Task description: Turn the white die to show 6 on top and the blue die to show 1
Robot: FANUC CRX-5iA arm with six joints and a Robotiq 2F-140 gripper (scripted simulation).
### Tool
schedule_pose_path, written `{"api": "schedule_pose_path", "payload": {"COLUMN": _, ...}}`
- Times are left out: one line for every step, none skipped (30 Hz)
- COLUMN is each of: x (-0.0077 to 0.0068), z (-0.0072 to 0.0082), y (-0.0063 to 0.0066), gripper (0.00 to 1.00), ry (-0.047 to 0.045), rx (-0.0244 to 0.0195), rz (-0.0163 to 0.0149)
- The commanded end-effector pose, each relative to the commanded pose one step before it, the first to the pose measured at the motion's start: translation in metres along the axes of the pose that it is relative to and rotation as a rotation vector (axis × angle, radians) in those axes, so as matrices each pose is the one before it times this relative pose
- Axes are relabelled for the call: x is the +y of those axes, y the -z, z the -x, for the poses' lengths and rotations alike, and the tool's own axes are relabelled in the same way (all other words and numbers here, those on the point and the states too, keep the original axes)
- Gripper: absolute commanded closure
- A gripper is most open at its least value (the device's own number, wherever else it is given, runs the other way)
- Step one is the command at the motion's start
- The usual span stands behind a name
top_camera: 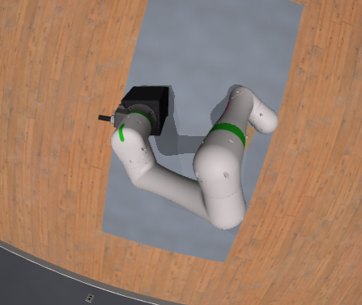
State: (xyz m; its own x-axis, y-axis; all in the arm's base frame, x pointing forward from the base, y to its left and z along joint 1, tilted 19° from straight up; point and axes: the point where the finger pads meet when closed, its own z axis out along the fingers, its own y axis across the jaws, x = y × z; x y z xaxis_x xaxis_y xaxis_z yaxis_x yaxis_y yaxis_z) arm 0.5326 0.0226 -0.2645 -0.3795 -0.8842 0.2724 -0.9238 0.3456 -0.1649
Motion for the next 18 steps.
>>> {"api": "schedule_pose_path", "payload": {"x": -0.00008, "z": 0.00011, "y": 0.00052, "gripper": 0.91, "ry": -0.00003, "rx": -0.00019, "rz": -0.00015}}
{"api": "schedule_pose_path", "payload": {"x": -0.00001, "z": 0.00000, "y": 0.00106, "gripper": 0.91, "ry": 0.00000, "rx": 0.00001, "rz": -0.00001}}
{"api": "schedule_pose_path", "payload": {"x": 0.00000, "z": 0.00000, "y": 0.00188, "gripper": 0.91, "ry": 0.00000, "rx": 0.00000, "rz": 0.00000}}
{"api": "schedule_pose_path", "payload": {"x": 0.00000, "z": 0.00000, "y": 0.00280, "gripper": 0.91, "ry": 0.00000, "rx": 0.00000, "rz": 0.00000}}
{"api": "schedule_pose_path", "payload": {"x": 0.00001, "z": 0.00000, "y": 0.00377, "gripper": 0.91, "ry": 0.00001, "rx": -0.00001, "rz": 0.00002}}
{"api": "schedule_pose_path", "payload": {"x": 0.00000, "z": 0.00000, "y": 0.00472, "gripper": 0.91, "ry": 0.00000, "rx": 0.00000, "rz": -0.00001}}
{"api": "schedule_pose_path", "payload": {"x": 0.00000, "z": 0.00000, "y": 0.00560, "gripper": 0.91, "ry": 0.00000, "rx": 0.00000, "rz": 0.00000}}
{"api": "schedule_pose_path", "payload": {"x": -0.00001, "z": 0.00000, "y": 0.00638, "gripper": 0.91, "ry": -0.00001, "rx": 0.00001, "rz": -0.00002}}
{"api": "schedule_pose_path", "payload": {"x": 0.00000, "z": 0.00000, "y": 0.00700, "gripper": 0.91, "ry": 0.00000, "rx": 0.00000, "rz": 0.00000}}
{"api": "schedule_pose_path", "payload": {"x": 0.00000, "z": 0.00000, "y": 0.00745, "gripper": 0.91, "ry": 0.00000, "rx": 0.00000, "rz": 0.00000}}
{"api": "schedule_pose_path", "payload": {"x": 0.00000, "z": 0.00000, "y": 0.00771, "gripper": 0.91, "ry": 0.00000, "rx": 0.00000, "rz": 0.00000}}
{"api": "schedule_pose_path", "payload": {"x": 0.00000, "z": 0.00000, "y": 0.00776, "gripper": 0.91, "ry": 0.00000, "rx": 0.00000, "rz": 0.00000}}
{"api": "schedule_pose_path", "payload": {"x": 0.00000, "z": 0.00000, "y": 0.00760, "gripper": 0.91, "ry": 0.00000, "rx": 0.00000, "rz": 0.00001}}
{"api": "schedule_pose_path", "payload": {"x": 0.00000, "z": 0.00000, "y": 0.00724, "gripper": 0.91, "ry": 0.00000, "rx": 0.00000, "rz": -0.00001}}
{"api": "schedule_pose_path", "payload": {"x": 0.00000, "z": 0.00000, "y": 0.00000, "gripper": 0.91, "ry": 0.00000, "rx": 0.00000, "rz": 0.00000}}
{"api": "schedule_pose_path", "payload": {"x": 0.00000, "z": 0.00000, "y": 0.00000, "gripper": 0.91, "ry": 0.00000, "rx": 0.00000, "rz": 0.00000}}
{"api": "schedule_pose_path", "payload": {"x": 0.00000, "z": 0.00000, "y": 0.00668, "gripper": 0.91, "ry": 0.00000, "rx": 0.00000, "rz": 0.00000}}
{"api": "schedule_pose_path", "payload": {"x": 0.00000, "z": 0.00000, "y": 0.00594, "gripper": 0.91, "ry": 0.00000, "rx": 0.00000, "rz": 0.00001}}
